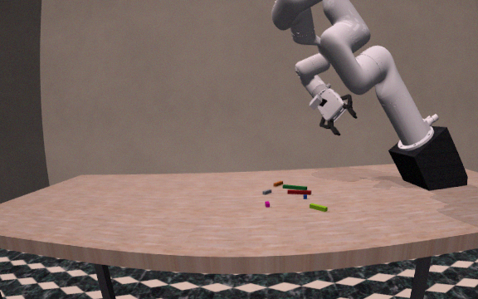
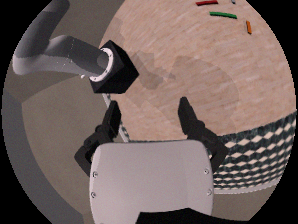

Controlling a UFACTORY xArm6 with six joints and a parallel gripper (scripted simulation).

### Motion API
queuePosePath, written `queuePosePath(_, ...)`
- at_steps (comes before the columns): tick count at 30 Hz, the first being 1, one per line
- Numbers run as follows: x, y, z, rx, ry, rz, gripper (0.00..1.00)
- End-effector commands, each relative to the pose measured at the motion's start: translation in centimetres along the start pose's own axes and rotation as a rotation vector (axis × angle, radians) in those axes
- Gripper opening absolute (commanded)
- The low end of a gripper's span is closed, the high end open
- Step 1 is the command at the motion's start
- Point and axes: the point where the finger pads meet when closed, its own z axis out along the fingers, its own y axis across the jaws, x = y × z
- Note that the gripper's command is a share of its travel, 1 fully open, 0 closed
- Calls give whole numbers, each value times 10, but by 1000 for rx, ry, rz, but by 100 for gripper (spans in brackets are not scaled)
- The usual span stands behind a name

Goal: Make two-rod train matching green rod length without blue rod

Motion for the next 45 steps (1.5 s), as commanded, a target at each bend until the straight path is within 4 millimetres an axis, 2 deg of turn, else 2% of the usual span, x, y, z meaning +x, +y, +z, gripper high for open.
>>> queuePosePath(1,33,18,13,-92,-81,-77,100)
queuePosePath(3,36,19,14,-98,-86,-84,100)
queuePosePath(4,49,25,20,-127,-111,-114,100)
queuePosePath(11,88,45,40,-221,-189,-210,100)
queuePosePath(13,88,45,40,-221,-189,-210,100)
queuePosePath(14,106,53,48,-263,-220,-253,100)
queuePosePath(19,123,62,57,-303,-257,-295,100)
queuePosePath(20,134,67,63,-331,-279,-324,100)
queuePosePath(22,137,68,64,-337,-283,-330,100)
queuePosePath(23,150,74,70,-369,-306,-361,100)
queuePosePath(24,150,74,70,-369,-306,-361,100)
queuePosePath(25,160,80,75,-393,-331,-388,100)
queuePosePath(27,160,81,76,-393,-332,-388,100)
queuePosePath(28,171,86,81,-420,-352,-415,100)
queuePosePath(30,171,86,81,-420,-352,-415,100)
queuePosePath(31,183,90,86,-447,-367,-442,100)
queuePosePath(33,183,90,86,-447,-367,-442,100)
queuePosePath(36,198,100,94,-486,-408,-482,100)
queuePosePath(38,198,100,94,-486,-408,-482,100)
queuePosePath(41,215,107,102,-525,-434,-522,100)
queuePosePath(45,227,113,107,-555,-460,-552,100)
